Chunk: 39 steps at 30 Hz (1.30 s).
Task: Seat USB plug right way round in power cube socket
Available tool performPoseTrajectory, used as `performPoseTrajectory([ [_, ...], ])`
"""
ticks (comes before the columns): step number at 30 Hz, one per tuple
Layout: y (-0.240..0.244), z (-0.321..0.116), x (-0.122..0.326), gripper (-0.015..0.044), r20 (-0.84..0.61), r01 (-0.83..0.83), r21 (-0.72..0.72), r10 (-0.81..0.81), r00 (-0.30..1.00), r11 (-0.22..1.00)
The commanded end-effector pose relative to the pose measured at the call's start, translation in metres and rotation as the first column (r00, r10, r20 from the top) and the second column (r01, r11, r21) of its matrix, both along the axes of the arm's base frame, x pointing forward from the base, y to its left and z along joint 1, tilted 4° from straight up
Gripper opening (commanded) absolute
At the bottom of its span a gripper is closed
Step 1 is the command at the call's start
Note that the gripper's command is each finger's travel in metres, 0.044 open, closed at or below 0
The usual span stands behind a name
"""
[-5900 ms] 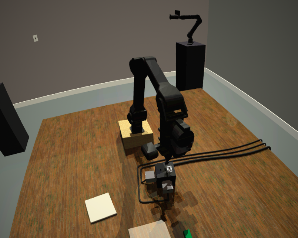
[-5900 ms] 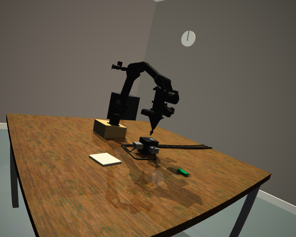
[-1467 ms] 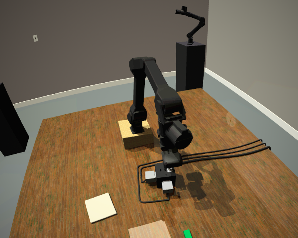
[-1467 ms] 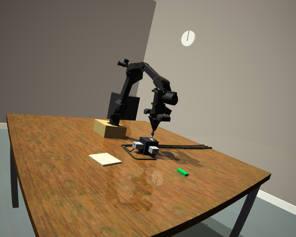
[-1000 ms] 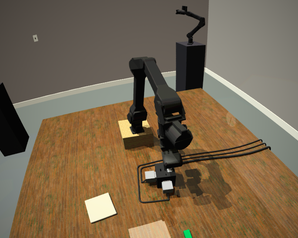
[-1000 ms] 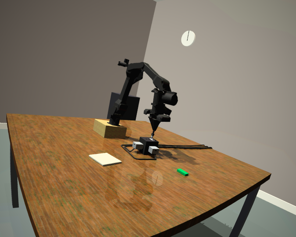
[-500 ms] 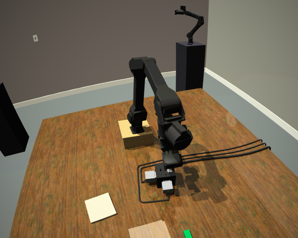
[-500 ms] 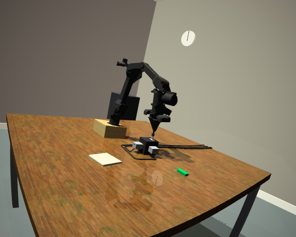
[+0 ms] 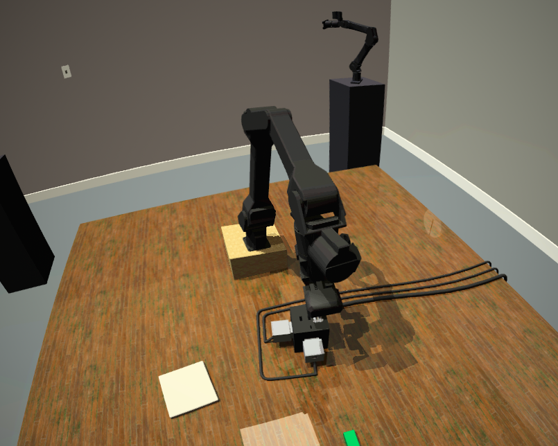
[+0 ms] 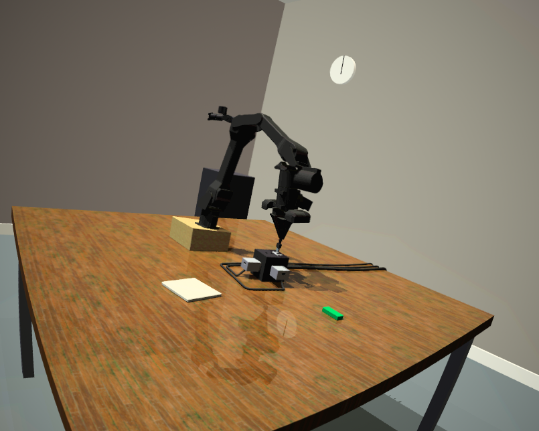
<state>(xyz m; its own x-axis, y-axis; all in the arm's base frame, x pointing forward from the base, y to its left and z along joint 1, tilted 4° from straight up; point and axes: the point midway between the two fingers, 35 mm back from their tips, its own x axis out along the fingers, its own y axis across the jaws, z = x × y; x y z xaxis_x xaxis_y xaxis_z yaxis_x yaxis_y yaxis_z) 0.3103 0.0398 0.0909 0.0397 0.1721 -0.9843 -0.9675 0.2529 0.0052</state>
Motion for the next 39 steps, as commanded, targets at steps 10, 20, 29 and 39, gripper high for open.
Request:
performPoseTrajectory([
  [10, 0.0007, -0.0013, 0.0002, 0.0, 0.002, -0.004, 0.005, 0.003, 1.0, 1.0],
  [20, 0.0008, -0.0025, 0.0003, 0.0, 0.002, -0.004, 0.005, 0.003, 1.0, 1.0],
  [29, 0.0009, -0.0036, 0.0003, 0.0, 0.002, -0.004, 0.005, 0.003, 1.0, 1.0],
  [39, 0.001, -0.0048, 0.0003, 0.0, 0.002, -0.004, 0.005, 0.003, 1.0, 1.0],
])
